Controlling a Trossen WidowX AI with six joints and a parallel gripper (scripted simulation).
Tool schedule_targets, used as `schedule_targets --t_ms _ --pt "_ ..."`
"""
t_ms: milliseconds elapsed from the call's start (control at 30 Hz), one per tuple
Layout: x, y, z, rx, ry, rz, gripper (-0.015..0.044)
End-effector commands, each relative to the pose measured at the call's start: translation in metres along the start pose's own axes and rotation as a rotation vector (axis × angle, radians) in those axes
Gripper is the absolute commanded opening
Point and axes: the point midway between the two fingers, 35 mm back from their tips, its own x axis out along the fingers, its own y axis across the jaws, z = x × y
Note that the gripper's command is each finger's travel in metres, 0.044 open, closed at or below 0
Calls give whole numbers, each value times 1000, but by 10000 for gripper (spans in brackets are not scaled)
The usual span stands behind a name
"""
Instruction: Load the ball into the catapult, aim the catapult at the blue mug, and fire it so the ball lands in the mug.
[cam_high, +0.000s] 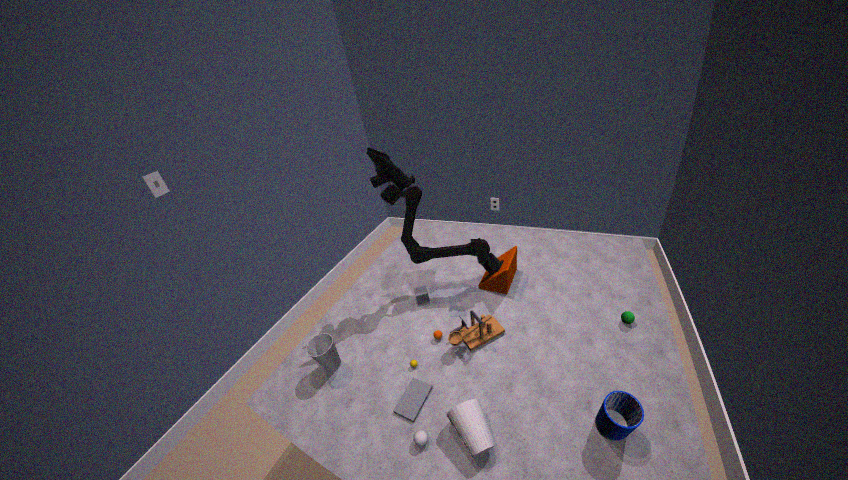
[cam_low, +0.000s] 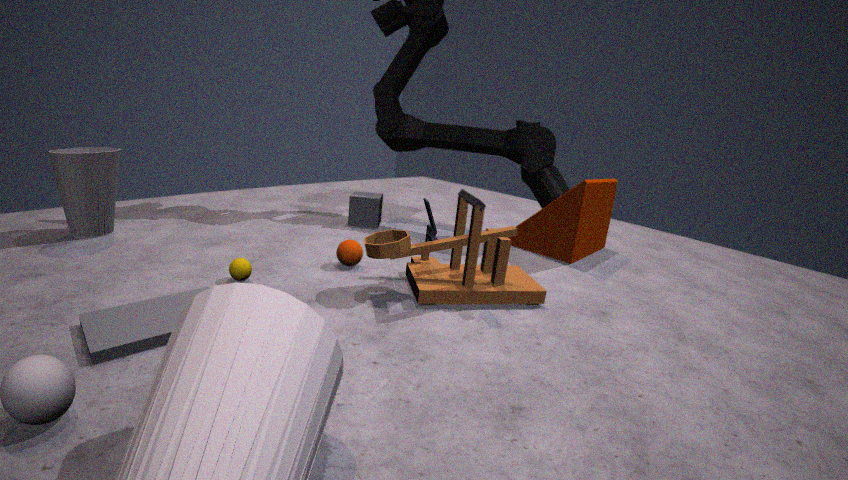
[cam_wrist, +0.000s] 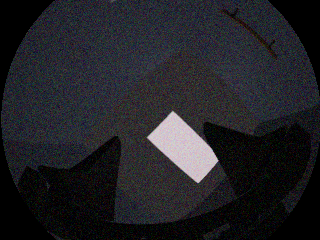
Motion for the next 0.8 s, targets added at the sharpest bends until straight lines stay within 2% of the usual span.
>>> schedule_targets --t_ms 0,167,633,767 --pt "0 0 -1 -1 1 0 426" --pt "0 -1 -21 -35 44 -4 440" --pt "-2 -39 -123 -216 277 -100 440" --pt "-1 -42 -130 -238 276 -77 440"
